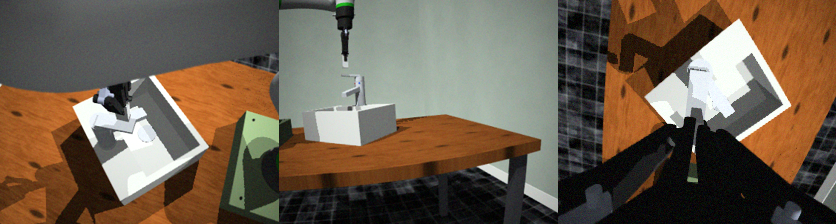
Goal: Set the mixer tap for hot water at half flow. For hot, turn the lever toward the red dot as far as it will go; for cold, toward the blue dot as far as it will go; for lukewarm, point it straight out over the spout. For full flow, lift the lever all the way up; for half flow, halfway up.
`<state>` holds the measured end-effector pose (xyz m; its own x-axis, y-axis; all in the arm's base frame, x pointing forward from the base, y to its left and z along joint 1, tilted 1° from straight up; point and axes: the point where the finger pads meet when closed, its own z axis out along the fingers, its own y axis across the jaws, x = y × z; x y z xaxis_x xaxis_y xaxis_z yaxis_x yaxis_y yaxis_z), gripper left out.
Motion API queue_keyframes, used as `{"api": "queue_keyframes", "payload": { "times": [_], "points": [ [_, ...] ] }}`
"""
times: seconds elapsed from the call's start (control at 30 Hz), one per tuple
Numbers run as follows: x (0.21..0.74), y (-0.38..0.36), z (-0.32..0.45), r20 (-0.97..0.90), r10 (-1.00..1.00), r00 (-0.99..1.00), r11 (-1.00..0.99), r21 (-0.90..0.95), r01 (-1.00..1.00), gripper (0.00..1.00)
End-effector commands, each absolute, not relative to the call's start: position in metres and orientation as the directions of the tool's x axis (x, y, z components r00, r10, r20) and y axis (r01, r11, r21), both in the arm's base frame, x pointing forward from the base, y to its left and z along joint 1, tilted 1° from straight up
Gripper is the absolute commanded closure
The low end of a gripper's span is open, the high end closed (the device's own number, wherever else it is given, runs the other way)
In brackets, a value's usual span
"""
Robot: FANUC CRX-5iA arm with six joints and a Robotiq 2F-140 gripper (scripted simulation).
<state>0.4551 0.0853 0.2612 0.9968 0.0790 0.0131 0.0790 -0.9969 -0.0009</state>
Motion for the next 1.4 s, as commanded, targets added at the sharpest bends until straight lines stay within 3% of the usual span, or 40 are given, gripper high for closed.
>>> {"api": "queue_keyframes", "payload": {
  "times": [0.0, 0.93, 1.2, 1.37],
  "points": [
    [0.4552, 0.0853, 0.2614, 0.014, 0.079, 0.997, -0.997, -0.001, 0.079, 1.00],
    [0.4552, 0.0853, 0.2616, 0.014, 0.060, 0.998, -0.998, -0.001, 0.060, 1.00],
    [0.4552, 0.0853, 0.2633, 0.013, -0.094, 0.995, -0.996, -0.003, -0.094, 1.00],
    [0.4553, 0.0853, 0.2663, 0.012, -0.367, 0.930, -0.930, -0.007, -0.366, 1.00]
  ]
}}
